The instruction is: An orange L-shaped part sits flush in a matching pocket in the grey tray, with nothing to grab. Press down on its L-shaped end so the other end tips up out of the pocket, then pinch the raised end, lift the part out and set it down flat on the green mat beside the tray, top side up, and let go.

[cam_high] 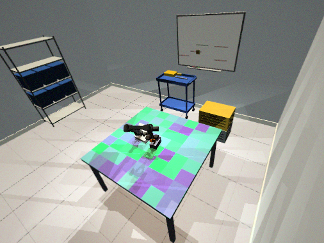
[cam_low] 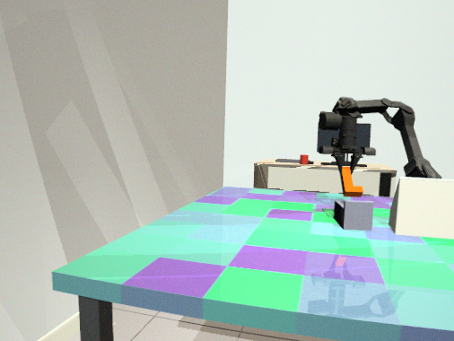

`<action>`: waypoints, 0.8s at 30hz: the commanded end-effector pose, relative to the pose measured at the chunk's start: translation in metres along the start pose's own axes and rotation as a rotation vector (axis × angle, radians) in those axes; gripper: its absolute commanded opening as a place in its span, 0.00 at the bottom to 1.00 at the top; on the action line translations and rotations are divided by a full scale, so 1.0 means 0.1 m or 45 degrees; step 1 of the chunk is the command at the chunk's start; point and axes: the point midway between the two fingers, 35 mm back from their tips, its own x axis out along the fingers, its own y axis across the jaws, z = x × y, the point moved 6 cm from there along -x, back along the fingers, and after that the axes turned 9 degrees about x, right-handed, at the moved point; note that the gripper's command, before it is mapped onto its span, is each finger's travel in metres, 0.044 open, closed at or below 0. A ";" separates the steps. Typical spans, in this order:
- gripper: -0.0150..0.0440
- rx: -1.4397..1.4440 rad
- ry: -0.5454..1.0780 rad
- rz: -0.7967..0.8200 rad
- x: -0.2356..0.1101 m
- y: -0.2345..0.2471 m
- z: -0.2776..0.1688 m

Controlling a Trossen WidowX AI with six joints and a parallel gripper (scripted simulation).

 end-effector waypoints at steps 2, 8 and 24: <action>0.25 0.001 -0.004 0.005 -0.01 0.01 0.27; 0.25 0.001 -0.006 0.005 -0.01 0.03 0.60; 0.25 0.002 -0.007 0.006 0.07 0.04 0.87</action>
